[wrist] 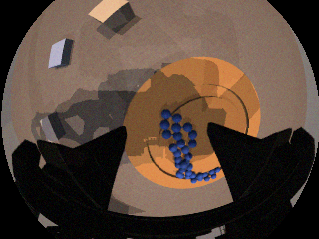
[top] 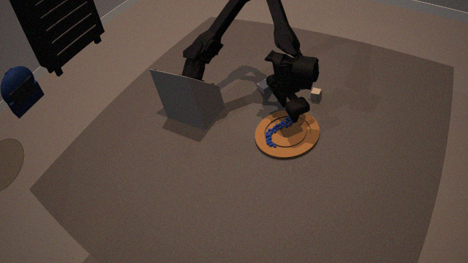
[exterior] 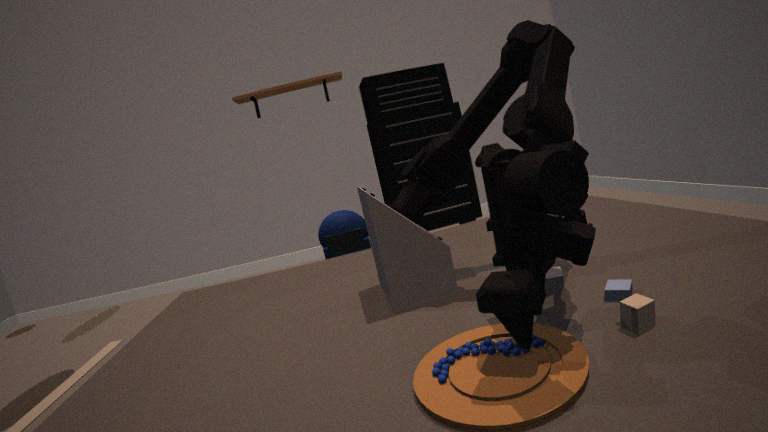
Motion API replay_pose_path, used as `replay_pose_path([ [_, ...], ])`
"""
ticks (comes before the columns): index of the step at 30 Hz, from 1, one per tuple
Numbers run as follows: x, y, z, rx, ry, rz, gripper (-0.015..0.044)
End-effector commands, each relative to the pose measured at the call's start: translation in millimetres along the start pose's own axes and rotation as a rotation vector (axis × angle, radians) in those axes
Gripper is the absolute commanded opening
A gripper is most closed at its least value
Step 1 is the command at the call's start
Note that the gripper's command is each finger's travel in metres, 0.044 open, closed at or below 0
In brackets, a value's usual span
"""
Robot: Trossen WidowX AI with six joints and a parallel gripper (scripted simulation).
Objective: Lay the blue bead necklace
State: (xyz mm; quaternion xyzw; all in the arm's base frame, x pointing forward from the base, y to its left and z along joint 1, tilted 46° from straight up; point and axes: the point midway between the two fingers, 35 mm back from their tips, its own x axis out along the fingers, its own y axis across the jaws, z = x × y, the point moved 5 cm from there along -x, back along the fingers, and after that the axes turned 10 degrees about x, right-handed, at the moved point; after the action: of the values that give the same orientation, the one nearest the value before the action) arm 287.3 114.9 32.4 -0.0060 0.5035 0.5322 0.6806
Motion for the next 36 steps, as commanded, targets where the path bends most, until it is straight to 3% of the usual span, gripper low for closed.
replay_pose_path([
  [1, 6.0, 0.4, -1.0, 0.005, 0.000, 0.002, 0.0380],
  [9, 16.3, 1.3, -1.7, 0.006, 0.001, 0.005, 0.0380],
  [20, 13.8, 1.1, -0.9, 0.001, 0.002, 0.004, 0.0091],
  [36, 13.8, 1.1, -0.9, 0.001, 0.002, 0.004, 0.0000],
])
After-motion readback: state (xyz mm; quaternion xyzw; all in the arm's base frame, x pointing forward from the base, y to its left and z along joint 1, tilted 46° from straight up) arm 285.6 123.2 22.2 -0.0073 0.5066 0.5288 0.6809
